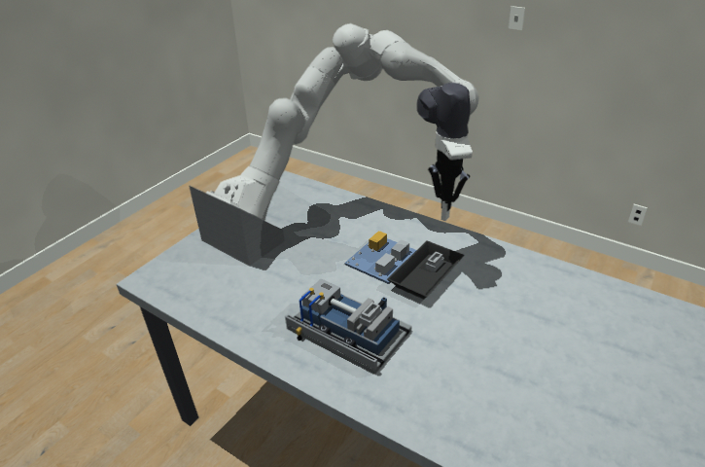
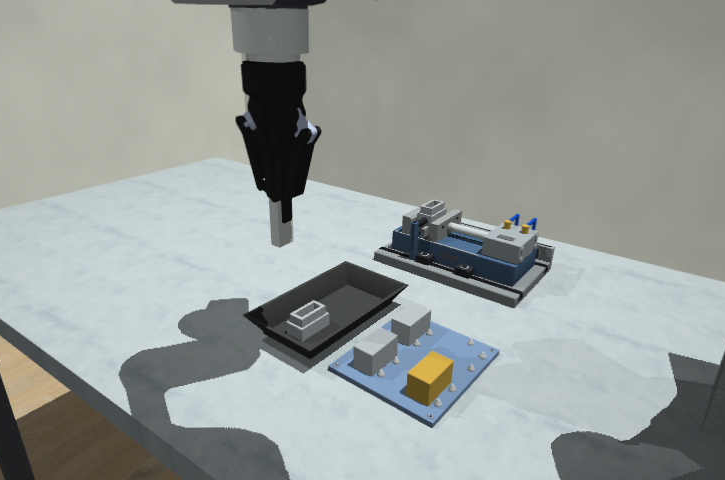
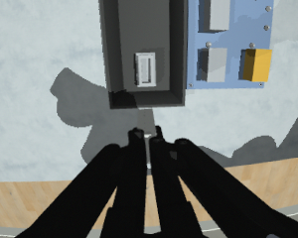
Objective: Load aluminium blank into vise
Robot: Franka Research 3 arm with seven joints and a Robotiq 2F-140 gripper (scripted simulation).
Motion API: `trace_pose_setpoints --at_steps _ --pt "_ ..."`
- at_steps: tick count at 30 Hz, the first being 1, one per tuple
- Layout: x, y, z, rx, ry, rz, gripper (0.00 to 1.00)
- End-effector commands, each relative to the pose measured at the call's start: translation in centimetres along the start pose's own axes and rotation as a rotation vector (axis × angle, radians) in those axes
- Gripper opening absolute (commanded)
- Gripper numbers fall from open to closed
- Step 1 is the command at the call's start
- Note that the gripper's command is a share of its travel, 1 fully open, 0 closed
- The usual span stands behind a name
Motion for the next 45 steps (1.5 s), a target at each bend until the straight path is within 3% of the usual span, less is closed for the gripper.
trace_pose_setpoints --at_steps 1,14,27,29,30,38,45 --pt "0.2 -0.6 -0.1 -0.003 0.008 -0.006 0.00" --pt "0.1 -1.0 0.3 -0.002 0.008 -0.006 0.00" --pt "0.2 -1.1 17.2 0.017 0.011 -0.008 0.00" --pt "0.2 -1.1 17.2 0.017 0.011 -0.008 0.00" --pt "0.9 -1.1 20.6 0.015 0.011 -0.009 0.00" --pt "4.1 -0.9 30.6 -0.001 0.009 -0.007 0.00" --pt "4.5 -0.9 31.5 -0.003 0.008 -0.006 0.00"
Point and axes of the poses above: the point where the finger pads meet when closed, its own y axis out along the fingers, its own x axis across the jaws, z = x × y, the point moved 4 cm from there along -y, back along the fingers, and after that the axes turned 7 degrees about -y, right-handed, at the moved point
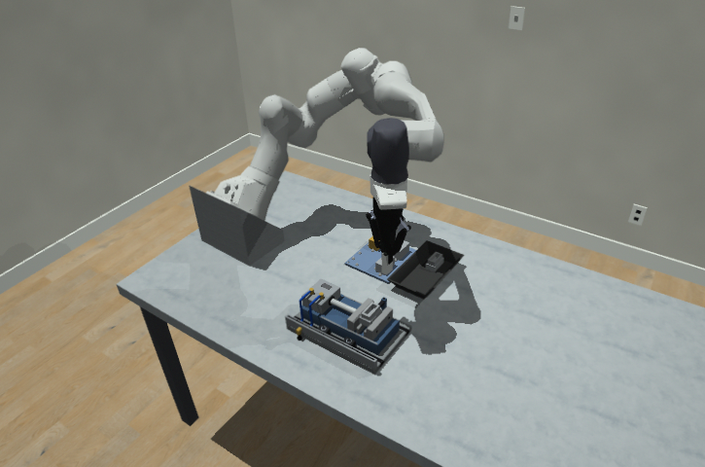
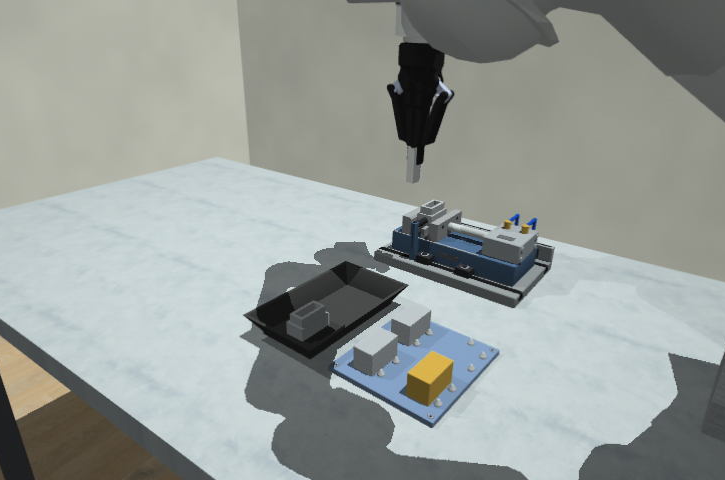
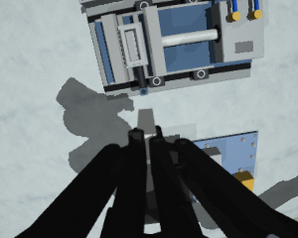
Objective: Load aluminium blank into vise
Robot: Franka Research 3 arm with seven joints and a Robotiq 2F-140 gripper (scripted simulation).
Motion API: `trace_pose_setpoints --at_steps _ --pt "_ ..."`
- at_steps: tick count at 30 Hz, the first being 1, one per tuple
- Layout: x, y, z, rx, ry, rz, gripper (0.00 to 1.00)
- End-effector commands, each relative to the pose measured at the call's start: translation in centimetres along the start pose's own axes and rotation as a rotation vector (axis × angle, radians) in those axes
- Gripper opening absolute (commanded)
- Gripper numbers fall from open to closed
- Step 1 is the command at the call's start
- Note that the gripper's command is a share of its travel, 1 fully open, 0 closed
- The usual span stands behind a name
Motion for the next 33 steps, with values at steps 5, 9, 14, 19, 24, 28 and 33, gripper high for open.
trace_pose_setpoints --at_steps 5,9,14,19,24,28,33 --pt "-0.4 0.2 -0.8 -0.016 -0.104 -0.005 0.00" --pt "-0.4 0.2 -0.8 -0.016 -0.104 -0.005 0.00" --pt "-0.4 0.2 -0.8 -0.016 -0.104 -0.005 0.00" --pt "-0.4 0.2 -0.8 -0.016 -0.104 -0.005 0.00" --pt "-0.4 0.2 -0.8 -0.016 -0.104 -0.005 0.00" --pt "-0.4 0.2 -0.8 -0.016 -0.104 -0.005 0.00" --pt "-0.5 0.1 1.2 -0.013 -0.104 -0.005 0.00"
Point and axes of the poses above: the point where the finger pads meet when closed, its own y axis out along the fingers, its own x axis across the jaws, z = x × y, the point moved 4 cm from there along -y, back along the fingers, and after that the axes turned 7 degrees about -y, right-handed, at the moved point
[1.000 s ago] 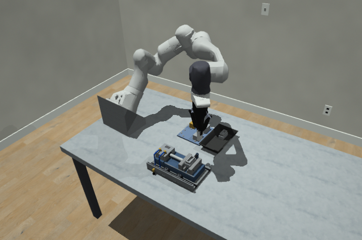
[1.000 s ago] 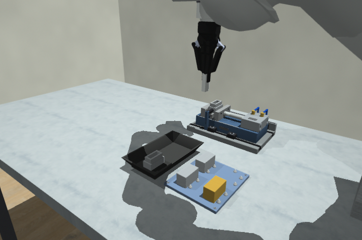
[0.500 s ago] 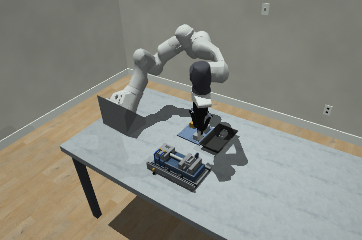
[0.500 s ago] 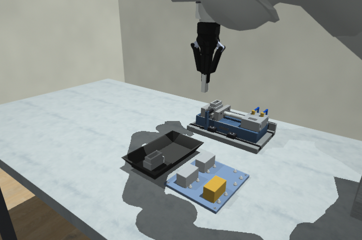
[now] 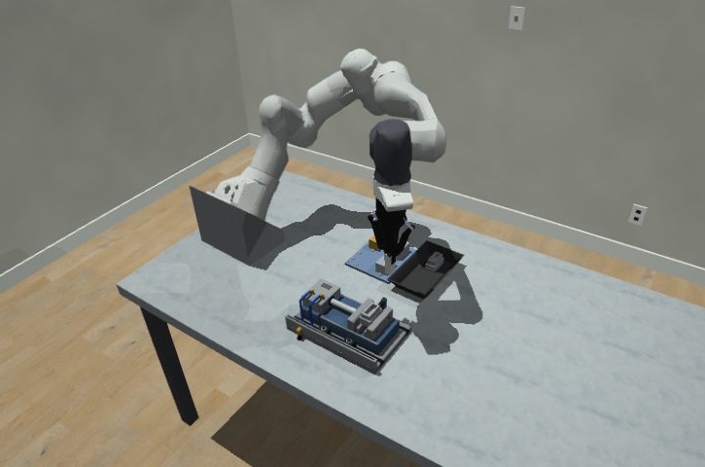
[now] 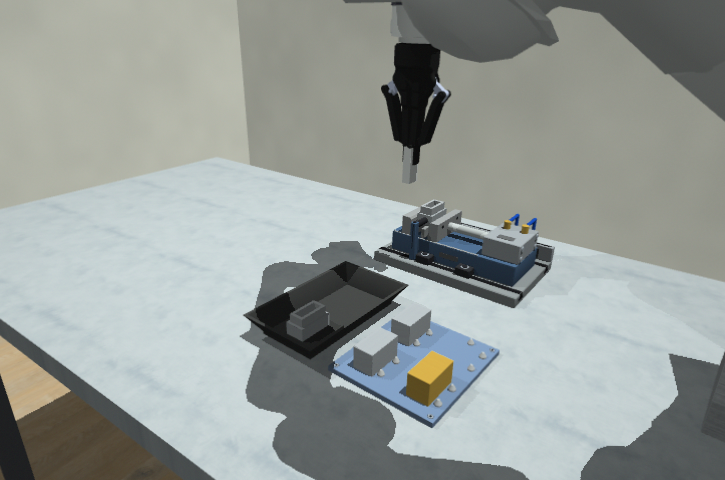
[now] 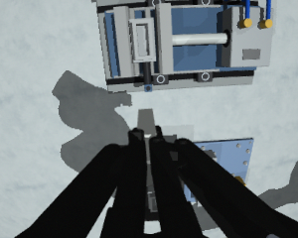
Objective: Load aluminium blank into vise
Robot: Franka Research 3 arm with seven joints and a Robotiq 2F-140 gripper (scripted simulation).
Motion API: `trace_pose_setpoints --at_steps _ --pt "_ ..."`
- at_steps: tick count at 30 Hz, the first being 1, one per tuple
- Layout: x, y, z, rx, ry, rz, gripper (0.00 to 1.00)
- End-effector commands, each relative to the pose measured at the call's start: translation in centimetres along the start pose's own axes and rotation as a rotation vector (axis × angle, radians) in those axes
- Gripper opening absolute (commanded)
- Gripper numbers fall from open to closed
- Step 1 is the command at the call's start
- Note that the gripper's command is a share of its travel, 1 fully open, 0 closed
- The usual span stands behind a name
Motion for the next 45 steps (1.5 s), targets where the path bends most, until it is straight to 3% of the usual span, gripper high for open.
trace_pose_setpoints --at_steps 1,2,4,7,9,10,45 --pt "0.3 0.0 1.5 -0.001 -0.004 -0.002 0.00" --pt "0.3 0.0 1.5 -0.001 -0.004 -0.002 0.00" --pt "0.7 0.0 5.2 0.000 -0.004 -0.002 0.00" --pt "1.3 0.1 8.3 -0.003 -0.004 -0.002 0.00" --pt "1.5 0.2 8.8 -0.004 -0.004 -0.002 0.00" --pt "1.5 0.2 8.8 -0.004 -0.004 -0.002 0.40" --pt "1.5 0.2 8.8 -0.004 -0.004 -0.002 0.40"
Point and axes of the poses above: the point where the finger pads meet when closed, its own y axis out along the fingers, its own x axis across the jaws, z = x × y, the point moved 4 cm from there along -y, back along the fingers, and after that the axes turned 7 degrees about -y, right-handed, at the moved point
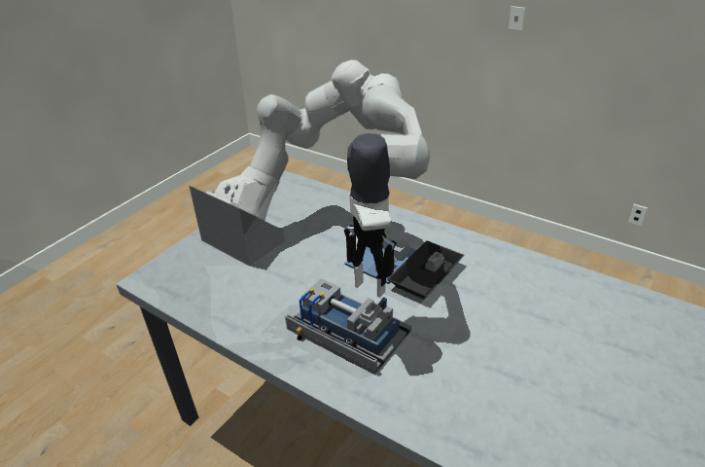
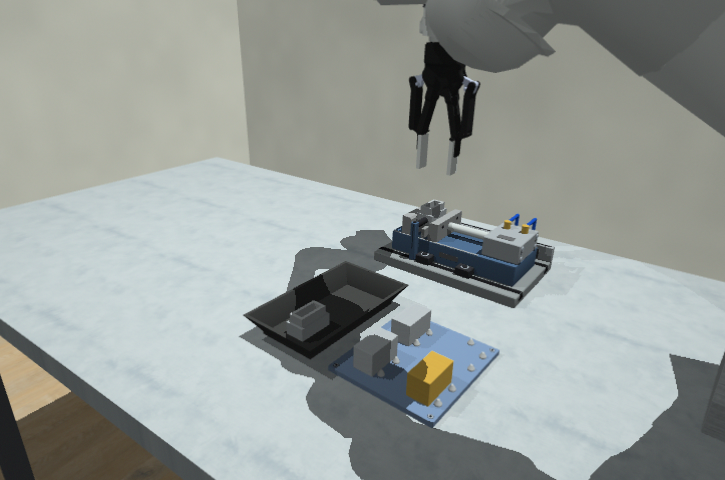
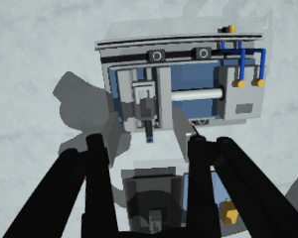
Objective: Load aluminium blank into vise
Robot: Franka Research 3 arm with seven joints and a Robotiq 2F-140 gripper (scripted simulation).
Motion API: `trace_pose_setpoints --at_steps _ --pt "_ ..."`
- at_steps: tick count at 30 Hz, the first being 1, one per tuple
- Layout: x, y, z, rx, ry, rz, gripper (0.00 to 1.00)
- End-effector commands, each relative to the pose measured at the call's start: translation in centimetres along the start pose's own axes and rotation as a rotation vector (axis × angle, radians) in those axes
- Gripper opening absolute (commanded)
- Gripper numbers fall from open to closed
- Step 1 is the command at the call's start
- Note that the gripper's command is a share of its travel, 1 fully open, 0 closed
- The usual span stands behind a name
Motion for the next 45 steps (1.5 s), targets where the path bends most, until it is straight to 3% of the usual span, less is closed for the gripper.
trace_pose_setpoints --at_steps 1,25,45 --pt "0.0 0.0 -0.1 -0.002 -0.007 -0.002 0.40" --pt "0.0 1.6 -0.1 -0.002 -0.007 -0.002 0.40" --pt "-0.1 5.0 -0.1 -0.002 -0.007 -0.002 0.40"
Point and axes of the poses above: the point where the finger pads meet when closed, its own y axis out along the fingers, its own x axis across the jaws, z = x × y, the point moved 4 cm from there along -y, back along the fingers, and after that the axes turned 7 degrees about -y, right-handed, at the moved point
